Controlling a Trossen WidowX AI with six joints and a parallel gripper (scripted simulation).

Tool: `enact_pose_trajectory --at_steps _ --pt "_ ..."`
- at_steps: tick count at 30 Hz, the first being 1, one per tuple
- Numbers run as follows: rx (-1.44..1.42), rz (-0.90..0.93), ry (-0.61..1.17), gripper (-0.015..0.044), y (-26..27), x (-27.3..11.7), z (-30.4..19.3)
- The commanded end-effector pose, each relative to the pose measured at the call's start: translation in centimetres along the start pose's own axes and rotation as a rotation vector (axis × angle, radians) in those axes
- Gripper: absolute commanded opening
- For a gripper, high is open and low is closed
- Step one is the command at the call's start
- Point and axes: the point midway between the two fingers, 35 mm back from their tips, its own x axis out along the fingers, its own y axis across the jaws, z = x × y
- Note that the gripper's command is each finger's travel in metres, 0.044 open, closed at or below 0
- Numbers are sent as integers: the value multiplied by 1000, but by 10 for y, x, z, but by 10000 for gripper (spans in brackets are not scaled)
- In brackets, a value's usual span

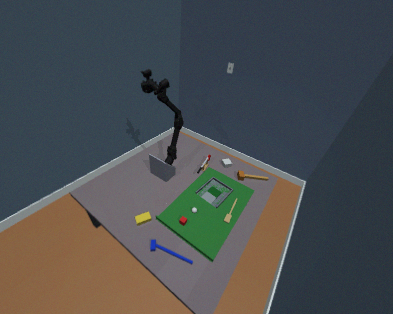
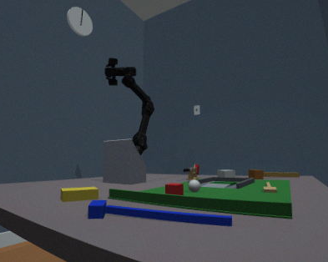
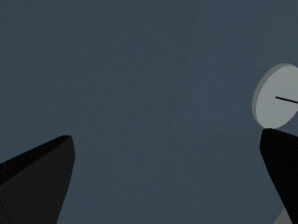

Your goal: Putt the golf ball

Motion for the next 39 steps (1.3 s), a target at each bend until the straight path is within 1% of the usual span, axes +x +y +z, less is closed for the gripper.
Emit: enact_pose_trajectory --at_steps 1,2,4,10,16,21,26,30,34,39 --pt "0 -7 -5 426 -2 -1 1" --pt "-1 -28 -20 440 -7 -5 6" --pt "-4 -105 -75 440 -28 -22 22" --pt "-11 -352 -267 440 -86 -89 71" --pt "-20 -588 -475 440 -129 -173 114" --pt "-30 -763 -657 440 -149 -251 143" --pt "-42 -906 -853 440 -153 -333 166" --pt "-62 -1007 -1019 440 -146 -400 179" --pt "-111 -1116 -1182 440 -130 -466 188" --pt "-189 -1236 -1394 440 -97 -546 191"
